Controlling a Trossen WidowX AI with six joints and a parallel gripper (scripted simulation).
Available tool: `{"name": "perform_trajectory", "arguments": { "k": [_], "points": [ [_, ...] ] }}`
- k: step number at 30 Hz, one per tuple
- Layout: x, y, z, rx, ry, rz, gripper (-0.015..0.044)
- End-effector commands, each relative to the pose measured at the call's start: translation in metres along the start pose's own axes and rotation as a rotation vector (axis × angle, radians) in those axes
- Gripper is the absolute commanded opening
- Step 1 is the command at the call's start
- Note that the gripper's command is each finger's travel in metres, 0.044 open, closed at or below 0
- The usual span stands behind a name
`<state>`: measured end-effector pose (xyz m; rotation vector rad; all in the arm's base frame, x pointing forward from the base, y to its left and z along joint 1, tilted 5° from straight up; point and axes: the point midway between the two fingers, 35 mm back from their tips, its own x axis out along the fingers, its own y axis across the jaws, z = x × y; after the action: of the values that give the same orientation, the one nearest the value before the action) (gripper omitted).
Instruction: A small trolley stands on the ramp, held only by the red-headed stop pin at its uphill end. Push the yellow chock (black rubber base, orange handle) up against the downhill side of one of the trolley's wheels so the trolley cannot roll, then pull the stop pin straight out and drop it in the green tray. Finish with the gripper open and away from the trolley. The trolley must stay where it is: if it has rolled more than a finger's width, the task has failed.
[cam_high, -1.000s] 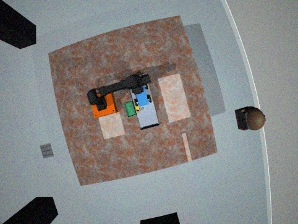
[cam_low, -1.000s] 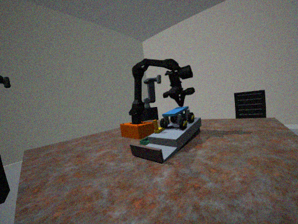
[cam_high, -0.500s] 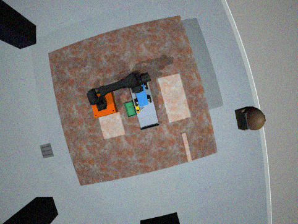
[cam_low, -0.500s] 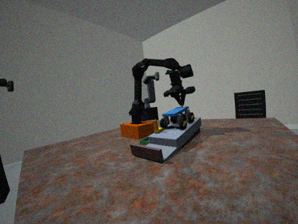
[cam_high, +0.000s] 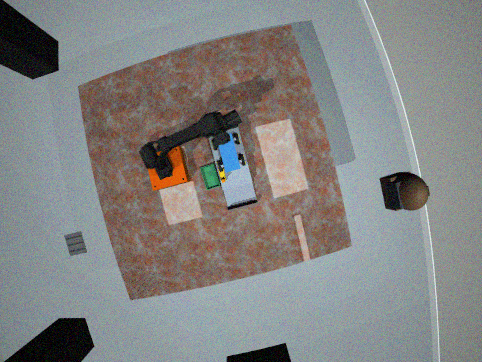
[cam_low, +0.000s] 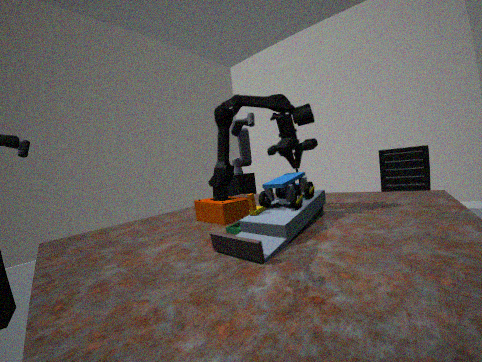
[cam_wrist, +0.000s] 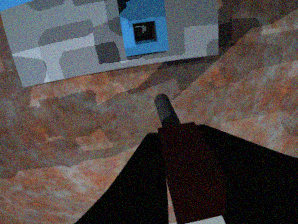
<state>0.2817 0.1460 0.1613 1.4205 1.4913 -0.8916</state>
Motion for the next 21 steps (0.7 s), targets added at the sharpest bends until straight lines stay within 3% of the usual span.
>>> {"name": "perform_trajectory", "arguments": {
  "k": [1,21],
  "points": [
    [-0.001,-0.009,0.0,0.001,-0.001,0.005,0.0],
    [0.002,-0.08,-0.001,0.003,-0.001,0.0,0.0]
  ]
}}
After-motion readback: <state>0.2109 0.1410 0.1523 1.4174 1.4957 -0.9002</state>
